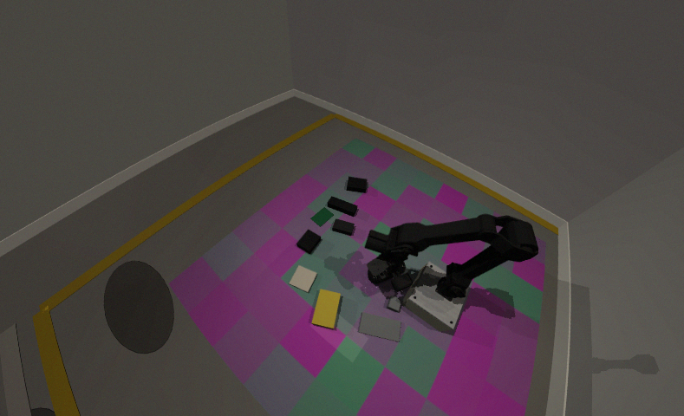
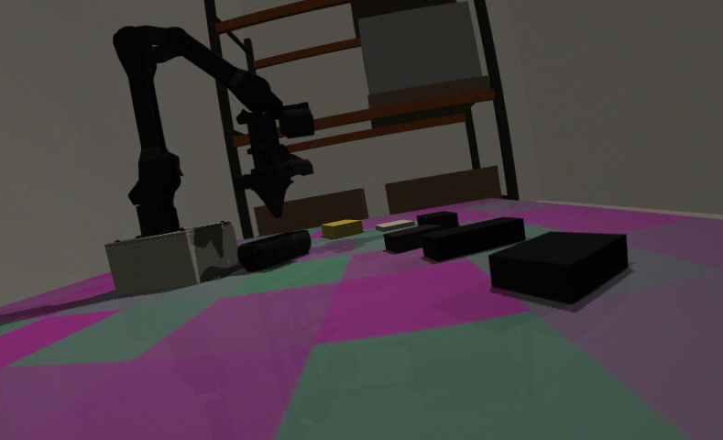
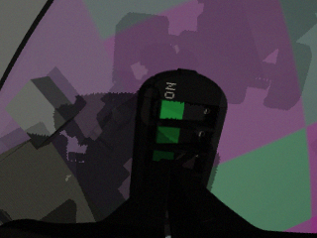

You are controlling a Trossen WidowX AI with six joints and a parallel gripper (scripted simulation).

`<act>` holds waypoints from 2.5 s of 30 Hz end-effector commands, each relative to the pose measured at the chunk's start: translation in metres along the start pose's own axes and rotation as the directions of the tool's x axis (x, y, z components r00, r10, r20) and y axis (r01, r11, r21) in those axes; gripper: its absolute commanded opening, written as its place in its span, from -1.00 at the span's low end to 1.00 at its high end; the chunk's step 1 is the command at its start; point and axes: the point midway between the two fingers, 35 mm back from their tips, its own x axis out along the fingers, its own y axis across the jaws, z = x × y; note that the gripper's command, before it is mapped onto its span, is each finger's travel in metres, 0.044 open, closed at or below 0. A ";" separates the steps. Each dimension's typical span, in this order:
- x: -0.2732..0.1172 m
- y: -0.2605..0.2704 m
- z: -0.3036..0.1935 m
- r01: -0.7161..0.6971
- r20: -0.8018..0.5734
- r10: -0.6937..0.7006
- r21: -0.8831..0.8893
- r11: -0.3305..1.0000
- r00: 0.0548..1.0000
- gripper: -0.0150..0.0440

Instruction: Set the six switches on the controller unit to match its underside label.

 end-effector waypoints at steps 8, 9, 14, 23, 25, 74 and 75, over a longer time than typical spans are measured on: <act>0.016 -0.001 0.002 0.000 0.001 0.000 0.007 1.000 1.000 -0.49; 0.018 -0.001 0.002 0.000 0.001 0.000 0.007 1.000 1.000 -0.49; 0.026 -0.001 0.002 0.000 0.001 0.000 0.007 1.000 1.000 -0.49; 0.037 0.000 0.002 -0.001 0.001 0.001 0.007 1.000 1.000 -0.49; 0.039 0.000 0.002 -0.001 0.001 0.001 0.007 1.000 1.000 -0.49; -0.002 -0.005 -0.029 0.000 -0.002 0.000 -0.003 1.000 1.000 -0.49; 0.002 0.001 -0.028 0.000 -0.001 0.000 -0.003 1.000 1.000 -0.49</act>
